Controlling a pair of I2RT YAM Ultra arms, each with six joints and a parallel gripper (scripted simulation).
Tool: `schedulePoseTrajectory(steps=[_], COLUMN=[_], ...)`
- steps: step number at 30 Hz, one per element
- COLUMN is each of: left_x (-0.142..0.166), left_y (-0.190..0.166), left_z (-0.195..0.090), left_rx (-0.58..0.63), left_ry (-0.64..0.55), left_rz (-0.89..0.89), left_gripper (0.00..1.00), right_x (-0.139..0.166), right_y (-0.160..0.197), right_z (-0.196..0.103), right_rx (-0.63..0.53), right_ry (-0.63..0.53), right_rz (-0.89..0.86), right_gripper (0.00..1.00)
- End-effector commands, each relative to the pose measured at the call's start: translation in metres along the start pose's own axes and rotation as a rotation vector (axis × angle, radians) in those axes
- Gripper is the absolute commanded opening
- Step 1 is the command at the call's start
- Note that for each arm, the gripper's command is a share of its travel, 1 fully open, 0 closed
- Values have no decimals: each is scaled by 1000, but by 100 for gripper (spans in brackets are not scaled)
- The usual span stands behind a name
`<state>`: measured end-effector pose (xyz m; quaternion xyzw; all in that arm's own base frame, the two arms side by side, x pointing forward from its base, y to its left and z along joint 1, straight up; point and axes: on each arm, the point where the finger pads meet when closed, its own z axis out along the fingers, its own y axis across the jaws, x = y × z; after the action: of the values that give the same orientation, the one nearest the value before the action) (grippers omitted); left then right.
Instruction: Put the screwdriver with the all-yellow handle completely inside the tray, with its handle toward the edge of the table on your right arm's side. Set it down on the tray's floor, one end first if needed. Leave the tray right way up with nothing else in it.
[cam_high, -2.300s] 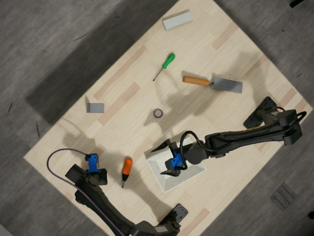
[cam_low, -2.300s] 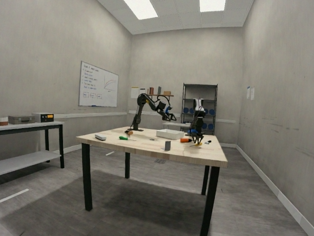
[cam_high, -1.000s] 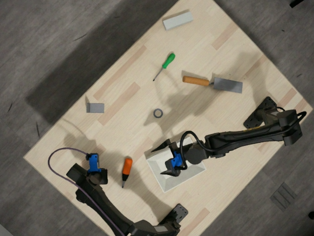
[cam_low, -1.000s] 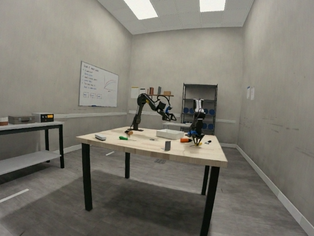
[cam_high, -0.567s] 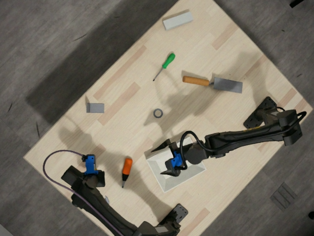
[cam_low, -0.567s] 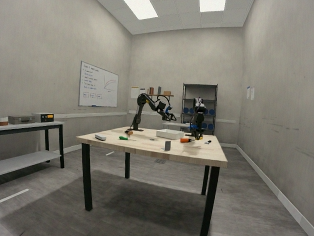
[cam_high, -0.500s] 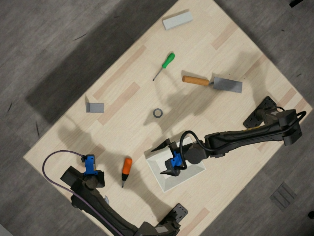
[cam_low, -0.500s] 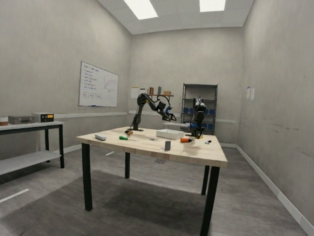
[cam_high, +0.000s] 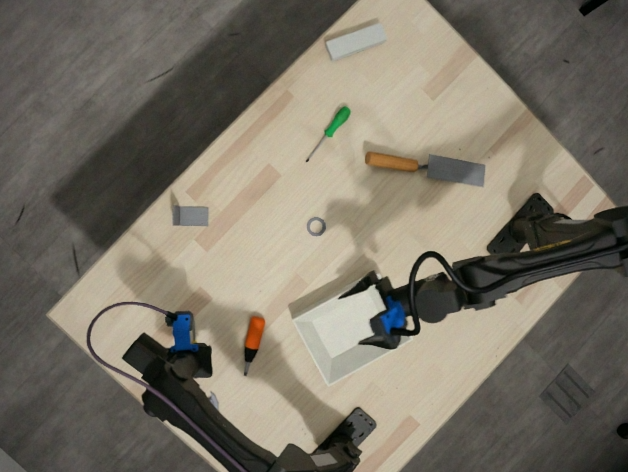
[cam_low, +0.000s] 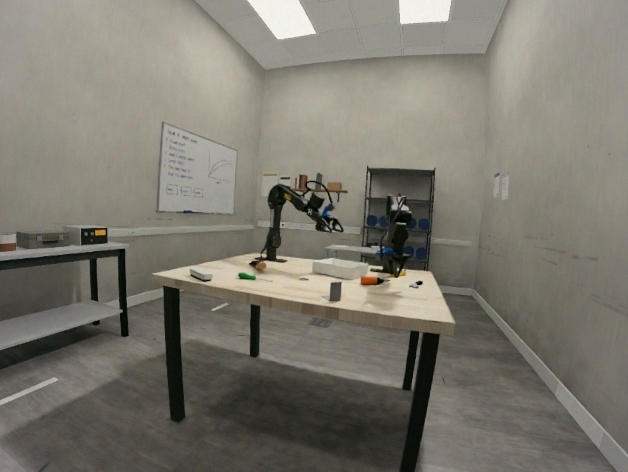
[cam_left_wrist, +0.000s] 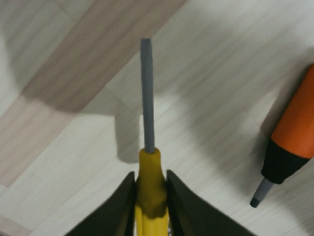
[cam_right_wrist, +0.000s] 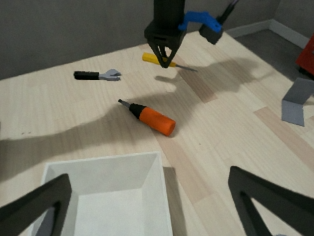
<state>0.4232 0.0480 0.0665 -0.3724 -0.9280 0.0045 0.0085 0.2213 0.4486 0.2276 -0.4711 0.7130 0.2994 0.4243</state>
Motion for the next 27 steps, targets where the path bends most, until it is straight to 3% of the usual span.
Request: schedulePoseTrajectory(steps=[1,6,8,12,18,20,23,27], left_x=[-1,-3,-3,-3,9,14,-7,-12], left_y=[3,6,6,6,-9,-15,-6,-15], left_z=[-10,-10,-10,-10,-23,-47,-65,-68], left_rx=[-14,-24,-24,-24,40,41,-22,-25], left_ry=[-12,-20,-20,-20,33,34,-46,-65], left_rz=[3,-1,-1,-1,3,-4,-120,-213], left_gripper=[13,13,13,13,13,13,13,13], right_x=[-9,2,2,23,57,72,86,94], right_y=[11,23,23,34,45,49,53,54], right_z=[-57,-121,-121,-172,-224,-239,-251,-258], right_rx=[-30,-53,-53,-74,-96,-106,-115,-119], right_ry=[-10,-15,-15,-22,-42,-46,-53,-59], right_rz=[-16,-26,-26,-36,-50,-55,-60,-63], right_gripper=[100,100,100,100,100,100,100,100])
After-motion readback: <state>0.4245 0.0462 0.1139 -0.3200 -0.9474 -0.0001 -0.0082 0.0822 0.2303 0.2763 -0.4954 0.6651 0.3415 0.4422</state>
